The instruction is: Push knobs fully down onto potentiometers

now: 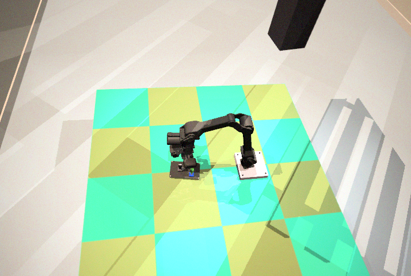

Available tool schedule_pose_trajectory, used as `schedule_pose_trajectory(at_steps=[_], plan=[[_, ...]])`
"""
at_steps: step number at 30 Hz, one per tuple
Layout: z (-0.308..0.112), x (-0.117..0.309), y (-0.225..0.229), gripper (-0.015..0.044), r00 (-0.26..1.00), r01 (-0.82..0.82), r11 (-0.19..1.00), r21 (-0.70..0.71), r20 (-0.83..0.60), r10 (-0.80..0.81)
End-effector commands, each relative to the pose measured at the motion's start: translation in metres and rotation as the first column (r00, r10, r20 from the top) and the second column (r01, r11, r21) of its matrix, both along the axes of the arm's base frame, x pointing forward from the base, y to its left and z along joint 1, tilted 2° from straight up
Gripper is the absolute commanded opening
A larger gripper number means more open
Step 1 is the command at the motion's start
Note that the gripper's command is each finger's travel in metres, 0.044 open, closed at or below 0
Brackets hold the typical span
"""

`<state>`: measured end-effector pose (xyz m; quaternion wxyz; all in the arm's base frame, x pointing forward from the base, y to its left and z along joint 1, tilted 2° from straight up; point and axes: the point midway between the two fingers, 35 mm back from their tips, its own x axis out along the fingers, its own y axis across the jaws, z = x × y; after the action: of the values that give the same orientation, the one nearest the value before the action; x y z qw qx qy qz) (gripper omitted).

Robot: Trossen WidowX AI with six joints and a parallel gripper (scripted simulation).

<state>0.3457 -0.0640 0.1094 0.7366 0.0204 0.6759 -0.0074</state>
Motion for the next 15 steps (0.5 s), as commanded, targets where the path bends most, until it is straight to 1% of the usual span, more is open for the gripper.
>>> schedule_pose_trajectory(at_steps=[1,8,15], plan=[[0.0,0.002,0.0003,0.0,0.988,0.156,0.988,0.014,-0.011,-0.156],[0.0017,0.0043,0.0005,0.0,0.921,0.388,0.921,0.03,-0.025,-0.388],[0.0035,0.0065,0.0009,0.0,0.801,0.598,0.8,0.041,-0.042,-0.597]])
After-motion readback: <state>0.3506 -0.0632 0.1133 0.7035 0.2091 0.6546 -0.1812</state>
